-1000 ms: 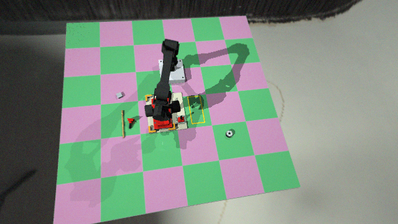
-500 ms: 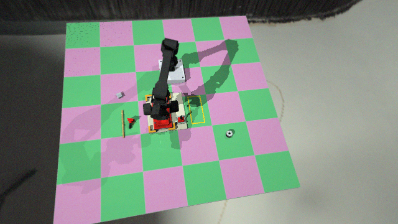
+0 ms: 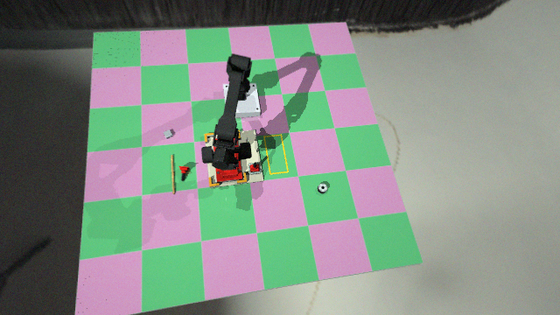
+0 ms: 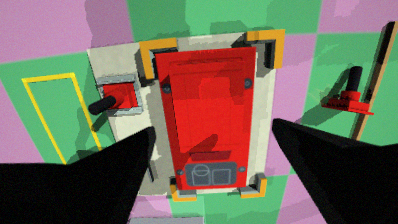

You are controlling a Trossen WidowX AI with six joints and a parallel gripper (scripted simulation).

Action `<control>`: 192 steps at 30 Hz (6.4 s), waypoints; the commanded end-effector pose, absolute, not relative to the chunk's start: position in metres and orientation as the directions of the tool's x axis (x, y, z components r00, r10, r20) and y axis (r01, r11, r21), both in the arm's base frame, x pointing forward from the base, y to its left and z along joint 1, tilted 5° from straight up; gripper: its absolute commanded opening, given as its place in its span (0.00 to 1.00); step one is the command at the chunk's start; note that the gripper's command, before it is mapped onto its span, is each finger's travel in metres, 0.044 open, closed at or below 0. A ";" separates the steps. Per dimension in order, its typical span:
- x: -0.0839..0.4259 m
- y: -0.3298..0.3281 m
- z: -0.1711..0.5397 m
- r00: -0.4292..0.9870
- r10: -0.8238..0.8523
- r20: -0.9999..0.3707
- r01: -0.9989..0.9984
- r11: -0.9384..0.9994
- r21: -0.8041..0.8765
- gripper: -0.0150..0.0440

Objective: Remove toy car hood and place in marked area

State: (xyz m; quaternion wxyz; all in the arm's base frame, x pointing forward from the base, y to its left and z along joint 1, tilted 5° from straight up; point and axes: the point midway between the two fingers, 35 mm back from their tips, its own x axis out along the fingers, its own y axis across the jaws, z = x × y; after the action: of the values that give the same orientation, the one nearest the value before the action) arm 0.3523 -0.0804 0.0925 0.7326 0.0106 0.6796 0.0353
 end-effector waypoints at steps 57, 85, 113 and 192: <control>0.352 -0.076 0.049 0.063 0.066 -0.996 -0.034 0.997 0.064 1.00; 0.352 -0.075 0.035 0.063 0.067 -0.996 -0.034 0.997 0.065 1.00; 0.354 -0.076 0.044 0.070 0.068 -0.995 -0.037 0.997 0.065 0.25; 0.339 0.040 0.114 0.061 0.074 -0.995 -0.035 0.997 0.072 0.25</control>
State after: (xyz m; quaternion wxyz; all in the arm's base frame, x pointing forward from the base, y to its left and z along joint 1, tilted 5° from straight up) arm 0.3441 0.0229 0.1105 0.7254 0.0142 0.6871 0.0384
